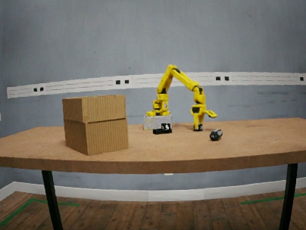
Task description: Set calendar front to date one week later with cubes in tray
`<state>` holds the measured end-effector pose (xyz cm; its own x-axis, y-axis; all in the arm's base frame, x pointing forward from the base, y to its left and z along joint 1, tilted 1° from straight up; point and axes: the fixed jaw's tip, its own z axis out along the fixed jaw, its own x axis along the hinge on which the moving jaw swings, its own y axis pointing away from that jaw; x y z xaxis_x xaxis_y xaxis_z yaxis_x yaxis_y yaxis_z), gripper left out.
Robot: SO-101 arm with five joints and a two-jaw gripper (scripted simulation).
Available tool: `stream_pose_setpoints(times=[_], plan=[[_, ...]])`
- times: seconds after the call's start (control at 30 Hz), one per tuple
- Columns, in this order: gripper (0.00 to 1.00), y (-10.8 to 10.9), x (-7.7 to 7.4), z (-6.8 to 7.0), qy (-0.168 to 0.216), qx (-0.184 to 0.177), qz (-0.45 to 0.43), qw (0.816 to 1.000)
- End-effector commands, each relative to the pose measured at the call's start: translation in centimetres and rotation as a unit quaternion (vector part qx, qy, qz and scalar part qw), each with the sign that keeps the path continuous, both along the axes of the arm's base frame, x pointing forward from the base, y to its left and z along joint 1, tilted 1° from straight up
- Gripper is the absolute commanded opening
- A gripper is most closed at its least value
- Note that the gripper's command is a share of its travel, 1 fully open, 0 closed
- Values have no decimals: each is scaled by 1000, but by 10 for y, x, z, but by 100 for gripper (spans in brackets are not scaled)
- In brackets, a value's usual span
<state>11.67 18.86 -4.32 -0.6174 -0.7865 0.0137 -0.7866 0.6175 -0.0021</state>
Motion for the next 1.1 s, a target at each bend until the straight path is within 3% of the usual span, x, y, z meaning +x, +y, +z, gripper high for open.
stream_pose_setpoints(times=[0.0, 0.53, 0.9, 1.07], plan=[[0, -3, 0, 6, 4, -5, -3, 1000], [0, 0, -4, 43, 4, -5, -3, 1000], [0, 0, -4, 46, 3, -4, -3, 1000], [0, 1, -3, 45, -9, 15, -1, 1000]])
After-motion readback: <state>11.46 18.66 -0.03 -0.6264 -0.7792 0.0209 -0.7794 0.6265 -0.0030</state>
